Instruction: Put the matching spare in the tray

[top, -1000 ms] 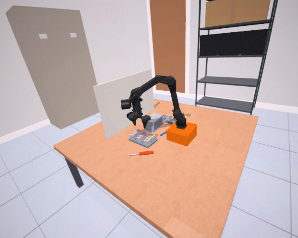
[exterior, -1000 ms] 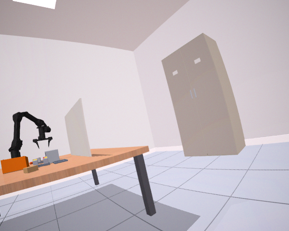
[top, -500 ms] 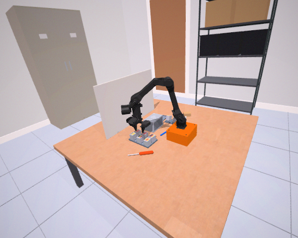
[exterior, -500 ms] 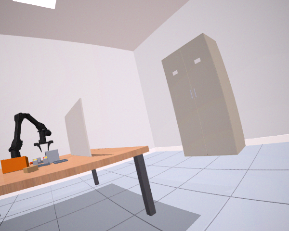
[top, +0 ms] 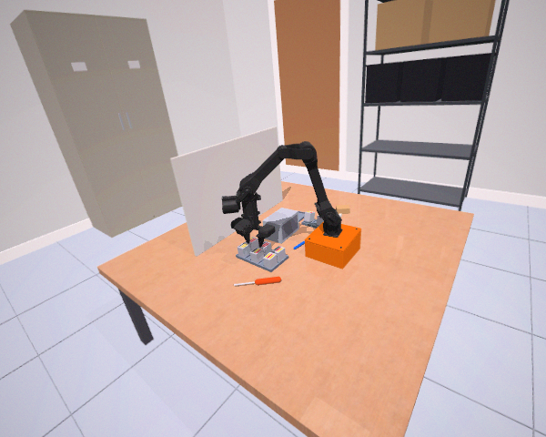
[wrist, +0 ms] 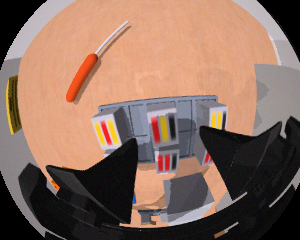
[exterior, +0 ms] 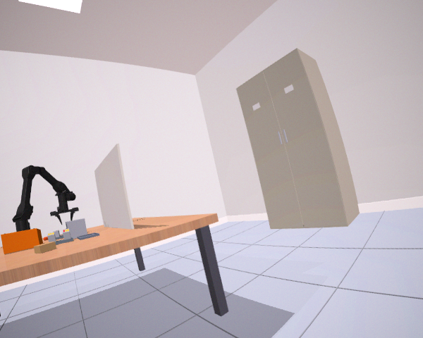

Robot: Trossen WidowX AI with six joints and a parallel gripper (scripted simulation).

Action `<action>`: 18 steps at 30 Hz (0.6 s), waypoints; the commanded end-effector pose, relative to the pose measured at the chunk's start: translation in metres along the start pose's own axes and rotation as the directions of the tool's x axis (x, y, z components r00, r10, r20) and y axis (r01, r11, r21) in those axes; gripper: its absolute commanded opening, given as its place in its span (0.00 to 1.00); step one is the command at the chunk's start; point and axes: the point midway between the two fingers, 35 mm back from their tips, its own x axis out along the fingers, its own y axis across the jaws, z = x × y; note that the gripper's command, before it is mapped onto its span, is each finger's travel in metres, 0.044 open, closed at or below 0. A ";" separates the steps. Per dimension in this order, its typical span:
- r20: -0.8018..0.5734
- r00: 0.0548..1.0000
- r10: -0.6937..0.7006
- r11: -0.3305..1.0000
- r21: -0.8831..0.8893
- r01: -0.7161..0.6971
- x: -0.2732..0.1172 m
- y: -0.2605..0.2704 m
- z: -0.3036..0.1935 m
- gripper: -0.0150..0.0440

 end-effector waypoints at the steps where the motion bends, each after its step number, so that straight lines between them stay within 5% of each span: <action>1: -0.012 1.000 0.005 1.000 0.005 -0.005 0.009 0.001 -0.002 0.76; 18: -0.012 1.000 0.006 1.000 0.005 -0.006 0.038 0.000 -0.003 0.76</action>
